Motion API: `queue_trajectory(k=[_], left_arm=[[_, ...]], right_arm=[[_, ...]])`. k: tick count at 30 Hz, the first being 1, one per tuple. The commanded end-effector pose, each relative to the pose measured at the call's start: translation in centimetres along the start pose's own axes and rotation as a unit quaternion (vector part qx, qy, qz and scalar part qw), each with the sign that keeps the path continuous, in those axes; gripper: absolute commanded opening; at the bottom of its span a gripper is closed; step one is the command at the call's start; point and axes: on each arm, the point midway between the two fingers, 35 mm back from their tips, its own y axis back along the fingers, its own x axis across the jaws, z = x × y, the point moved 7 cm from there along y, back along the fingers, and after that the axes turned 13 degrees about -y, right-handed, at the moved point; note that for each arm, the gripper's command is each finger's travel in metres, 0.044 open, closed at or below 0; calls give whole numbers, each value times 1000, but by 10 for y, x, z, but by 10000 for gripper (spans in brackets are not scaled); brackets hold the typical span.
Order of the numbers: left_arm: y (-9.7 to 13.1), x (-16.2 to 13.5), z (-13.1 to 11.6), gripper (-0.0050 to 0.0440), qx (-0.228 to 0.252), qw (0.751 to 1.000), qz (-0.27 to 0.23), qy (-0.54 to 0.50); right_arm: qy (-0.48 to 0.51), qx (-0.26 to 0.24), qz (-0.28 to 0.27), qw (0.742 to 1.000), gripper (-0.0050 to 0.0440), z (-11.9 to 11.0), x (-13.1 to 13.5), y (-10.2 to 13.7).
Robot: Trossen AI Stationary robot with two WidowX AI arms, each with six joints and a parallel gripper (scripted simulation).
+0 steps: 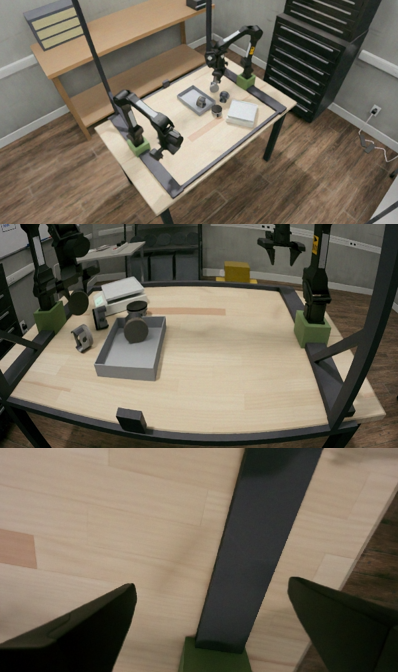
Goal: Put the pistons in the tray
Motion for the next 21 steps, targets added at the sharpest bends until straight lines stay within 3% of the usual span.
queue_trajectory(k=[1, 11, 13, 21], left_arm=[[6, 9, -20, 158, -9, 998, 6, 58], [9, 32, -67, 158, -12, 982, 0, 189], [9, 32, -67, 158, -12, 982, 0, 189], [4, 47, -105, 158, -6, 956, -19, 292]], right_arm=[[3, -16, 5, 1000, 400, 3, 2, 8], [3, -16, 5, 1000, 400, 3, 2, 8], [3, -16, 5, 1000, 400, 3, 2, 8], [3, -16, 5, 1000, 400, 3, 2, 8]])
